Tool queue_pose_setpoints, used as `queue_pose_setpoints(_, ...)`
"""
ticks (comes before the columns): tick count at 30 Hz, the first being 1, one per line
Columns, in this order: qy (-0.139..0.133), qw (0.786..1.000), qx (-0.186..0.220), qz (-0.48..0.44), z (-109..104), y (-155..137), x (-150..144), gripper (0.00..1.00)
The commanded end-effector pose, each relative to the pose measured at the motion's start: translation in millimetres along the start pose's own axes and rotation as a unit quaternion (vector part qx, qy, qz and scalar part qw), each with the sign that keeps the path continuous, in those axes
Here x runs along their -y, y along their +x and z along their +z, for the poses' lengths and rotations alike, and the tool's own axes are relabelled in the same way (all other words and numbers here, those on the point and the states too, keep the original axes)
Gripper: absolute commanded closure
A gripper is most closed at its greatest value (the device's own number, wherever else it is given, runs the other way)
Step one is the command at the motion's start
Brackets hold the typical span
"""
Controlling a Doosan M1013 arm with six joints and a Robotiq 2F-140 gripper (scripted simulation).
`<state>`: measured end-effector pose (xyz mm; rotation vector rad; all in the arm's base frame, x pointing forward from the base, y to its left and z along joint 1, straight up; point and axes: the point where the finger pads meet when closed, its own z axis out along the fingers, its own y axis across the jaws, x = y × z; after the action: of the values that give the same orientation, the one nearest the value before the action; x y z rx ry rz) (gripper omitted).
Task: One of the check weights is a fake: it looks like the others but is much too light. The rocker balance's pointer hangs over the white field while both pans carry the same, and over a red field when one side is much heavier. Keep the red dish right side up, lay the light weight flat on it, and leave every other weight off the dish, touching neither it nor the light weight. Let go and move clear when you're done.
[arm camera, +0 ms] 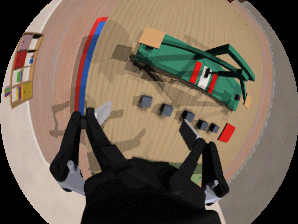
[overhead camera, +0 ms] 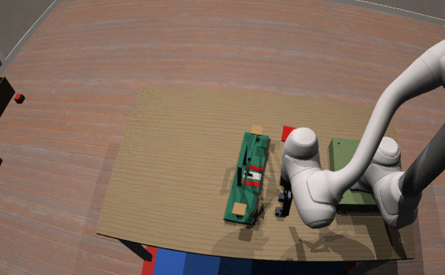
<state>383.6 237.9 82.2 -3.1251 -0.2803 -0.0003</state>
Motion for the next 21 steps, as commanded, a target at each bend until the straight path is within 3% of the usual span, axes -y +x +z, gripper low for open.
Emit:
queue_pose_setpoints(1, -0.001, 1.0, -0.002, 0.001, 1, -1, 1, 0.0)
queue_pose_setpoints(13, -0.001, 1.0, -0.002, 0.02, 2, -1, 1, 0.0)
queue_pose_setpoints(17, -0.001, 0.993, -0.002, 0.115, 6, 0, 1, 0.0)
queue_pose_setpoints(21, 0.0, 0.964, -0.002, 0.267, 13, 0, 1, 0.0)
